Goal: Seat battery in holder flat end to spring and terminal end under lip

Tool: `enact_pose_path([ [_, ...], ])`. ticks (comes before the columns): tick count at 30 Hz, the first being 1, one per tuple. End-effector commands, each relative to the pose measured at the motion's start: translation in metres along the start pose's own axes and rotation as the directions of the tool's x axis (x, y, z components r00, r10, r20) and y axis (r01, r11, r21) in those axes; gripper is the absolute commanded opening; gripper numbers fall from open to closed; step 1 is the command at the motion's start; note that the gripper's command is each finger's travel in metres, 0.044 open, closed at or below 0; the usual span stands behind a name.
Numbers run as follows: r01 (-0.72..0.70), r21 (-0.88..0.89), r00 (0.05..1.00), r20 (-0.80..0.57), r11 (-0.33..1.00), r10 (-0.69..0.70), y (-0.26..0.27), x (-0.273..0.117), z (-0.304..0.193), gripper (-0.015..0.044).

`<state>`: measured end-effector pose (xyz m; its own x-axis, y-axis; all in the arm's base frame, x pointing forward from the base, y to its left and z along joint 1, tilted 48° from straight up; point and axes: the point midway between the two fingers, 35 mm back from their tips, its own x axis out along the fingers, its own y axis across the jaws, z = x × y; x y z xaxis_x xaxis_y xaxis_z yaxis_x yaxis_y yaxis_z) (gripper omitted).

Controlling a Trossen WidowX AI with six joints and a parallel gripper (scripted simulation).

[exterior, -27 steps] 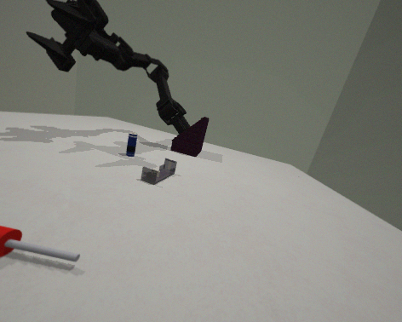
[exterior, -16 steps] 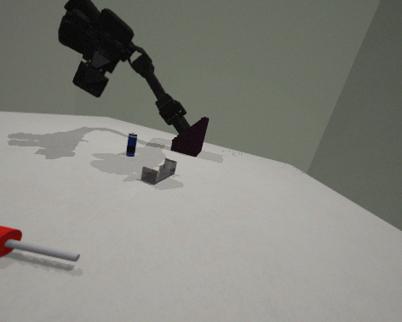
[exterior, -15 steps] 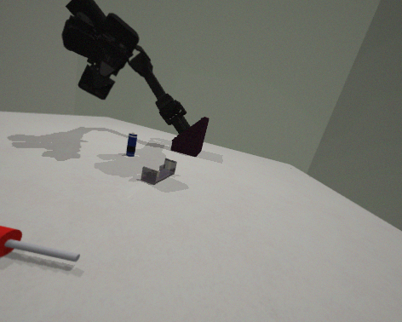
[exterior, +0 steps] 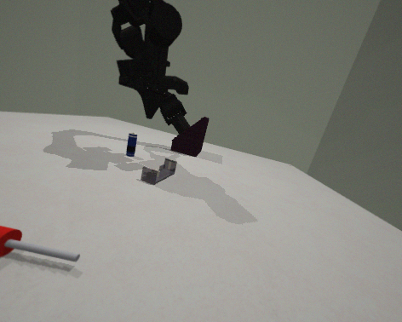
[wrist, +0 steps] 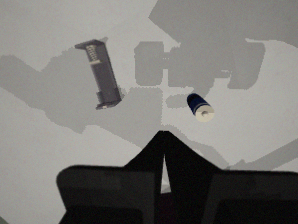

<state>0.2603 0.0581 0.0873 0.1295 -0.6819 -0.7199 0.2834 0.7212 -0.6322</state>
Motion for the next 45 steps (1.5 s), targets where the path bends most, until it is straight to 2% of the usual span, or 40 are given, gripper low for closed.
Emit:
enact_pose_path([
  [1,0.071,-0.012,0.997,0.010,0.997,-0.071,-0.004,-0.003,0.000,0.0000],
  [5,0.070,-0.012,0.997,0.010,0.997,-0.070,-0.004,0.002,0.001,0.0000],
  [15,0.073,-0.011,0.997,0.012,0.997,-0.073,-0.010,0.075,0.001,0.0000],
  [45,0.073,-0.012,0.997,0.012,0.997,-0.073,-0.054,0.073,0.004,0.0000],
])
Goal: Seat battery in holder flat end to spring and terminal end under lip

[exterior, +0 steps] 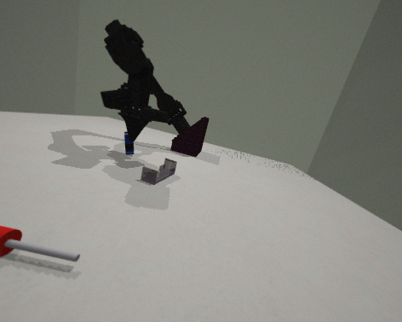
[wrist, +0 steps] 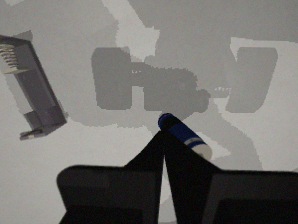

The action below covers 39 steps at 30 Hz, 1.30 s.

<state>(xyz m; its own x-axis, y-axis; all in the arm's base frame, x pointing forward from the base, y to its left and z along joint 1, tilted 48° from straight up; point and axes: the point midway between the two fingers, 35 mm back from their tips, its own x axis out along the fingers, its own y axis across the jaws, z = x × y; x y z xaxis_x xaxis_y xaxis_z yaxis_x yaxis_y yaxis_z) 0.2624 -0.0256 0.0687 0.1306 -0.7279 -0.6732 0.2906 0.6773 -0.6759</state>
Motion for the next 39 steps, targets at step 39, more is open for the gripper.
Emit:
enact_pose_path([
  [39,0.011,-0.021,1.000,-0.004,1.000,-0.011,-0.027,-0.076,-0.004,0.0000],
])
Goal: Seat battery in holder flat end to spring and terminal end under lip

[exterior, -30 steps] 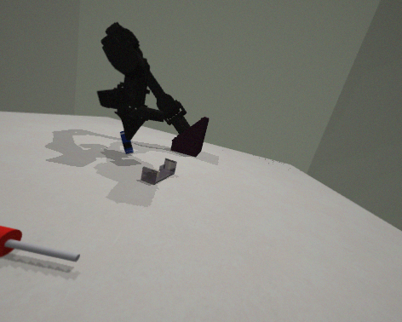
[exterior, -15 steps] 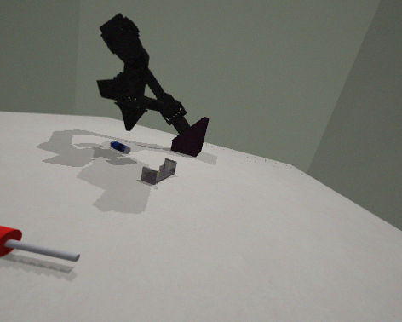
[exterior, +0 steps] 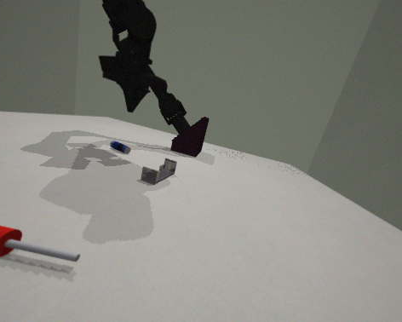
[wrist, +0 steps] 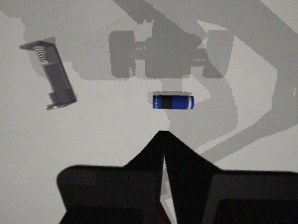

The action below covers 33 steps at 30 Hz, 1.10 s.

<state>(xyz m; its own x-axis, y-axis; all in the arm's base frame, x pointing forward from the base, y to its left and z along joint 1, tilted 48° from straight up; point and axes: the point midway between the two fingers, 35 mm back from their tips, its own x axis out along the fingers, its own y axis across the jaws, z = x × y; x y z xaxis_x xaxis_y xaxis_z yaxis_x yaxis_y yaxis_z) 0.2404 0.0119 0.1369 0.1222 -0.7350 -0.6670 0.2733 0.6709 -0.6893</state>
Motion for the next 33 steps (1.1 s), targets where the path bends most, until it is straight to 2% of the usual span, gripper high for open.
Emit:
enact_pose_path([
  [1,-0.001,-0.001,1.000,0.001,1.000,0.001,0.000,0.000,0.000,0.0000],
  [3,-0.001,-0.051,1.000,0.000,0.999,0.001,-0.001,0.002,0.000,0.0053],
  [6,-0.004,-0.268,1.000,-0.002,0.963,0.004,-0.003,0.012,0.001,0.0131],
  [10,-0.007,-0.554,1.000,-0.003,0.833,0.007,-0.007,0.026,0.002,0.0235],
  [17,-0.005,-0.908,1.000,-0.003,0.420,0.004,-0.015,0.049,0.001,0.0235],
  [21,-0.003,-0.993,1.000,-0.003,0.119,-0.001,-0.020,0.062,0.000,0.0235],
  [23,-0.003,-1.000,1.000,-0.003,0.018,-0.003,-0.022,0.066,0.000,0.0235],
  [33,-0.003,-1.000,1.000,-0.003,0.006,-0.003,-0.022,0.067,0.000,0.0235],
])
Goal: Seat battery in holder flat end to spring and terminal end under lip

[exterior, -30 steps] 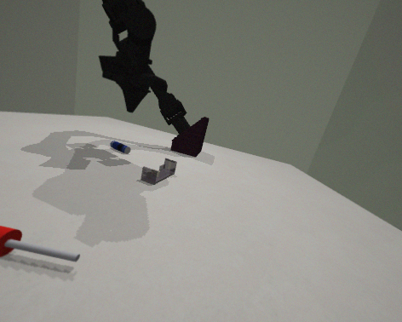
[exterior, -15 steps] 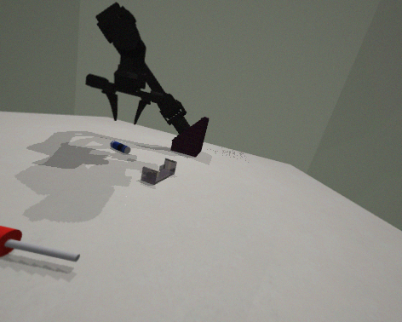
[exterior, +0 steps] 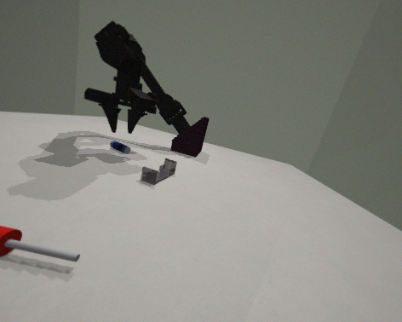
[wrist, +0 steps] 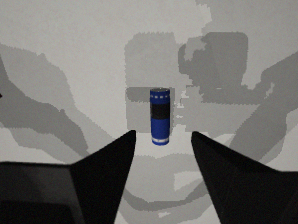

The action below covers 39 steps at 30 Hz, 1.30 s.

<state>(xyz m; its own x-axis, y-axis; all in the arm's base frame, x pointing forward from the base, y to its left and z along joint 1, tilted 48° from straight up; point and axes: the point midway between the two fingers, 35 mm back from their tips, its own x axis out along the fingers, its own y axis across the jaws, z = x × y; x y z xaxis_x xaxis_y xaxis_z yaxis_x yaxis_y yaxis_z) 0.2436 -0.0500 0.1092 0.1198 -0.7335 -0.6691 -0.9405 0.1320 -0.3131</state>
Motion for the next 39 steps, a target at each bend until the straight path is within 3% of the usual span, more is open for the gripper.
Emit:
enact_pose_path([
  [1,0.000,-0.042,1.000,-0.005,0.999,-0.001,0.001,0.003,-0.001,0.0235],
  [36,0.002,-0.041,1.000,-0.007,0.999,-0.002,0.001,0.053,-0.002,0.0235],
  [39,0.002,-0.041,1.000,-0.007,0.999,-0.002,0.001,0.053,-0.002,0.0157],
])
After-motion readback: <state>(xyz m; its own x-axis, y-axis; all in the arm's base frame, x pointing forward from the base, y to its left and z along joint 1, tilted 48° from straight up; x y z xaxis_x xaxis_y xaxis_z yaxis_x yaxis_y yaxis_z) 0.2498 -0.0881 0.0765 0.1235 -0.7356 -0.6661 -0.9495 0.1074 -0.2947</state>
